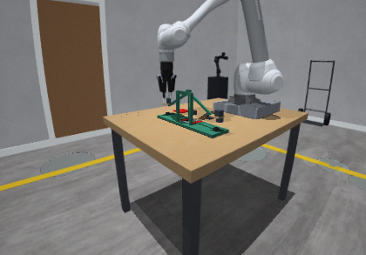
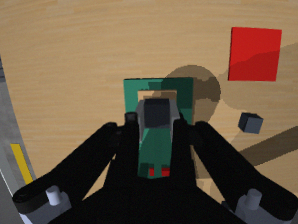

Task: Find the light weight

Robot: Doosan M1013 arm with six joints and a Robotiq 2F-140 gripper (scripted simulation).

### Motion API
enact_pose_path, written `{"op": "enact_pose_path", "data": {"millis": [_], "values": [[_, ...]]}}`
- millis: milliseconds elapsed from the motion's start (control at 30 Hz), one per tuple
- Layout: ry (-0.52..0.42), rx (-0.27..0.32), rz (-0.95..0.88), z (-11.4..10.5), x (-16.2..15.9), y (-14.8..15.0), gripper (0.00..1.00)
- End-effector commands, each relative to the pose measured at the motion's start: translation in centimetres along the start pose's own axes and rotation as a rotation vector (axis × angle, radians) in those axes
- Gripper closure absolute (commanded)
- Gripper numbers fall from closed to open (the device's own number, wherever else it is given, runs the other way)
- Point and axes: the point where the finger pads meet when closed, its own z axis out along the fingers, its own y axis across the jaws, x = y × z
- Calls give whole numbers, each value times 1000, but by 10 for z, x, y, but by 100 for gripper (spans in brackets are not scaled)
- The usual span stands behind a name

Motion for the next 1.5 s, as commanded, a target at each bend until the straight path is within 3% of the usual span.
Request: {"op": "enact_pose_path", "data": {"millis": [0,567,1000,1467], "values": [[0,0,0,0,0,0,76],[0,0,0,0,0,0,76],[0,0,0,0,0,0,65],[0,0,0,-2,0,0,65]]}}
